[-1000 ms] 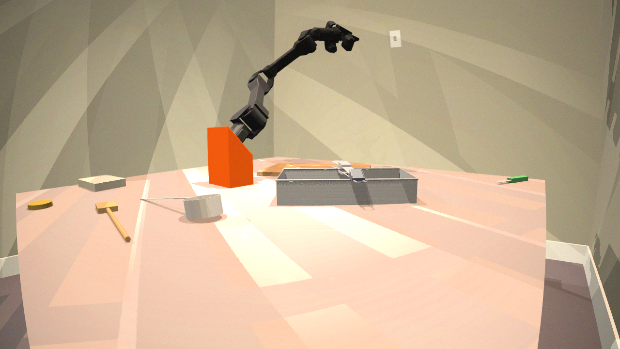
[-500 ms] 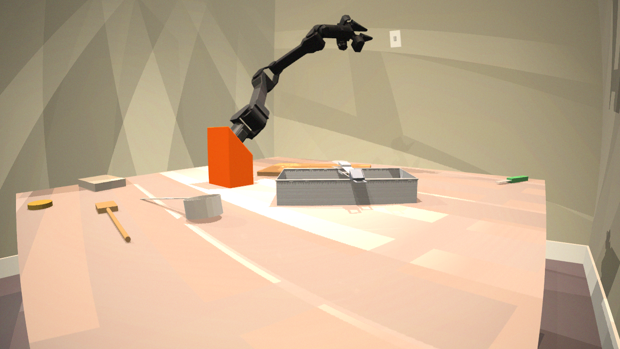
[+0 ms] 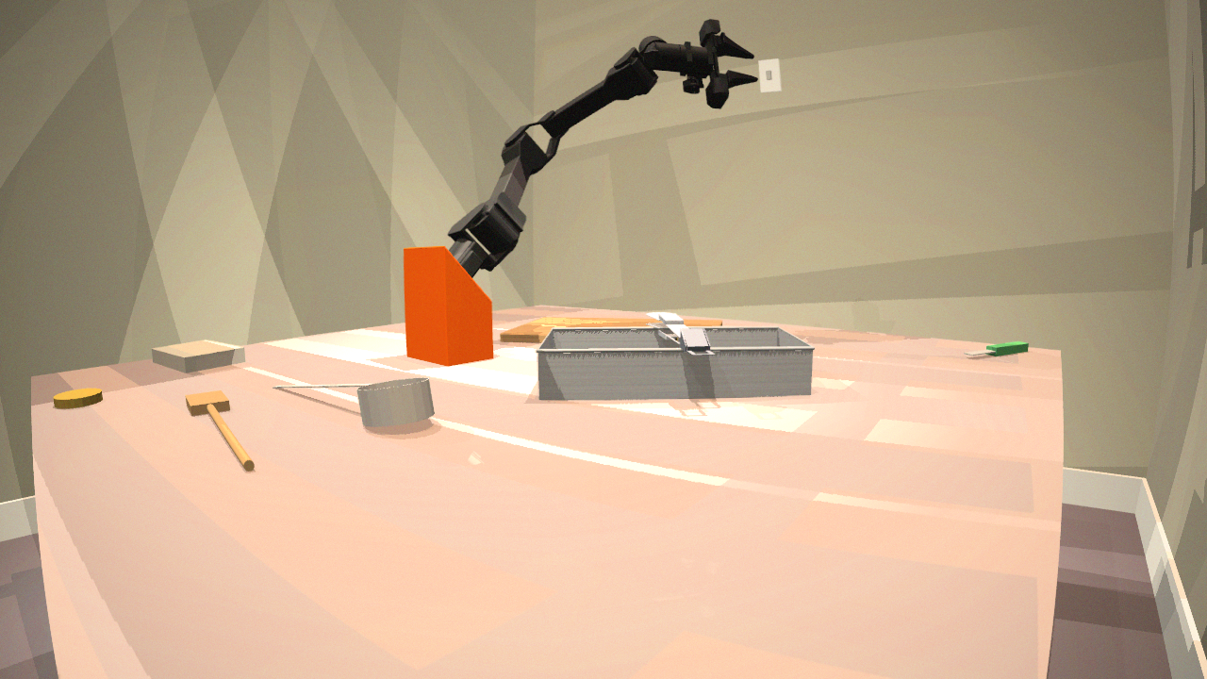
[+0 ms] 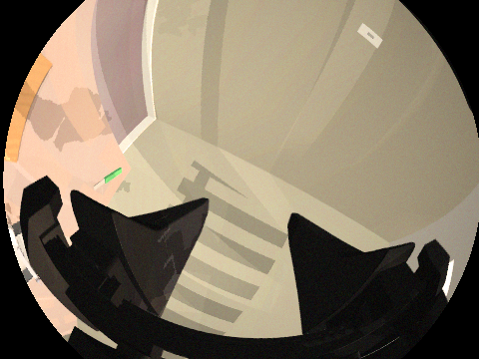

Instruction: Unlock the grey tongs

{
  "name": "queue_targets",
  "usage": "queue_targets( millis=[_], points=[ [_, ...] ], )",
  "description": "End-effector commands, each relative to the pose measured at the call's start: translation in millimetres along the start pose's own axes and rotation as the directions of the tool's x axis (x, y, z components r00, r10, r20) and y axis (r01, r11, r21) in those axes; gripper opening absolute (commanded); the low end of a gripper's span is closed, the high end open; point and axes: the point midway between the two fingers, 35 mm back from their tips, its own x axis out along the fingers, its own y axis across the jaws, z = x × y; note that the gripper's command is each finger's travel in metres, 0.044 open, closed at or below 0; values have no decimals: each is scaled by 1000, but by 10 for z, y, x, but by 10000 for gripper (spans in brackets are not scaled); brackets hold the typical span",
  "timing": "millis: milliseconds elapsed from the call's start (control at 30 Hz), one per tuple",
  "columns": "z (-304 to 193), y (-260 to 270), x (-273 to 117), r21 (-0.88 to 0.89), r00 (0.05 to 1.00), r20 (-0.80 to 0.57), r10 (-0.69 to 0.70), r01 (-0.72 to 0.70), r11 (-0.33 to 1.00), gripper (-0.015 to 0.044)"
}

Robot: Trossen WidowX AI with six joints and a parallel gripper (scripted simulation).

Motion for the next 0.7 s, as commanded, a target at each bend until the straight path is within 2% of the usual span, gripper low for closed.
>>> queue_targets(
  millis=[0, 133, 333, 500, 667],
  points=[
    [-360, 252, 59, 115, 996, -54, 71, -64, 991, 260],
    [-864, 641, 102, 316, 977, -119, 179, -134, 939, 260],
    [-1626, 1335, 13, 629, 913, -195, 357, -163, 760, 260],
    [-2140, 1924, -195, 832, 844, -227, 486, -92, 548, 260],
    [-2592, 2617, -530, 968, 751, -207, 627, 66, 241, 260]
  ],
)
